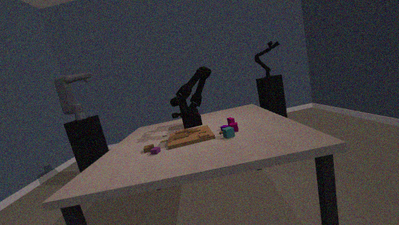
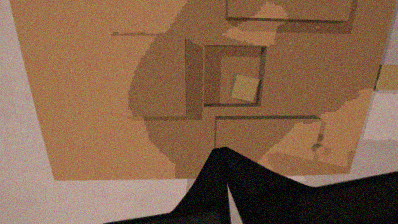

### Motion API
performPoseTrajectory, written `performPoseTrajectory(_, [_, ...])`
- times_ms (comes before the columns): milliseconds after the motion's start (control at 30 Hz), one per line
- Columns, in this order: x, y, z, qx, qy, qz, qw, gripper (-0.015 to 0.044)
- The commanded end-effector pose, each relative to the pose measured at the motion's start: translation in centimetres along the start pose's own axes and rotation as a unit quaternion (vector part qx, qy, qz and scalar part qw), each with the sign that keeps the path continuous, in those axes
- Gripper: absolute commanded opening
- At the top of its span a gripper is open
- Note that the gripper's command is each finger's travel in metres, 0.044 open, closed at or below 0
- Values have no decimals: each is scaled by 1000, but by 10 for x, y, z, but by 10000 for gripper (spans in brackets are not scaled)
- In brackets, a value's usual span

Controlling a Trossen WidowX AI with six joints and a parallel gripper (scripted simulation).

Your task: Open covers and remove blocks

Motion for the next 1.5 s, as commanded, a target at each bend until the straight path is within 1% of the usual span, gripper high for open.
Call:
performPoseTrajectory(0, [5, -34, -2, -458, -7, -3, 889, 0])
performPoseTrajectory(167, [6, -45, -1, -602, -4, -3, 798, 0])
performPoseTrajectory(367, [7, -56, 1, -751, 1, -2, 661, 0])
performPoseTrajectory(400, [7, -57, 1, -763, 1, -2, 646, 0])
performPoseTrajectory(1467, [6, -57, 1, -767, 1, -2, 642, 0])
Point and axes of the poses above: the point midway between the two fingers, 35 mm back from their tips, its own x axis back along the fingers, its own z axis across the jaws, y = z × x, the point moved 6 cm from there along x, back along the fingers, and after that the axes turned 11 degrees about x, right-handed, at the moved point
